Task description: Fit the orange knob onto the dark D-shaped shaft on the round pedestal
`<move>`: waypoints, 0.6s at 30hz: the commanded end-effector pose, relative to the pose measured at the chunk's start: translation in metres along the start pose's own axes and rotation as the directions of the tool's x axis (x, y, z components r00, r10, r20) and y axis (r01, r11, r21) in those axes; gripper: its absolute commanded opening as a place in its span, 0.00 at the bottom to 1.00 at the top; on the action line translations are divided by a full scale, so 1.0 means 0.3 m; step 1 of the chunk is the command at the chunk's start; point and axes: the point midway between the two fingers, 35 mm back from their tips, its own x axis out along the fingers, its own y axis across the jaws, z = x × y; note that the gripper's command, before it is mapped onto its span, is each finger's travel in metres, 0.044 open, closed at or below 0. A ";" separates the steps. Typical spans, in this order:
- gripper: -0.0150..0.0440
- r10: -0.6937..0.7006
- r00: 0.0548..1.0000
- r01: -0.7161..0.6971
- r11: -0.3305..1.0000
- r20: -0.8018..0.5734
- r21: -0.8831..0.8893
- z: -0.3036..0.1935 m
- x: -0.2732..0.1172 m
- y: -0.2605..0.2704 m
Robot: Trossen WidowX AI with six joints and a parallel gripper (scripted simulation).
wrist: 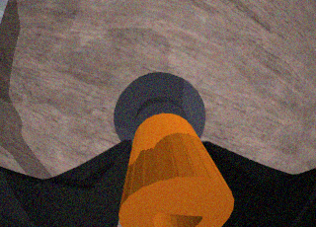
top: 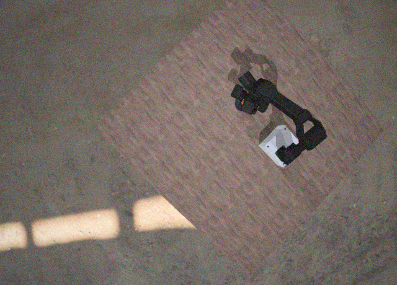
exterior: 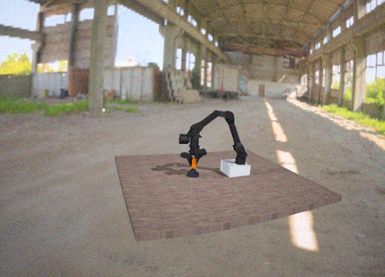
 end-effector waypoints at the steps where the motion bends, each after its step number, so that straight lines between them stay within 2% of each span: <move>1: 0.25 0.003 1.000 -0.003 0.994 -0.001 -0.113 0.002 -0.002 0.006; 18: 0.25 0.002 1.000 -0.003 0.992 -0.001 -0.123 -0.006 0.000 -0.008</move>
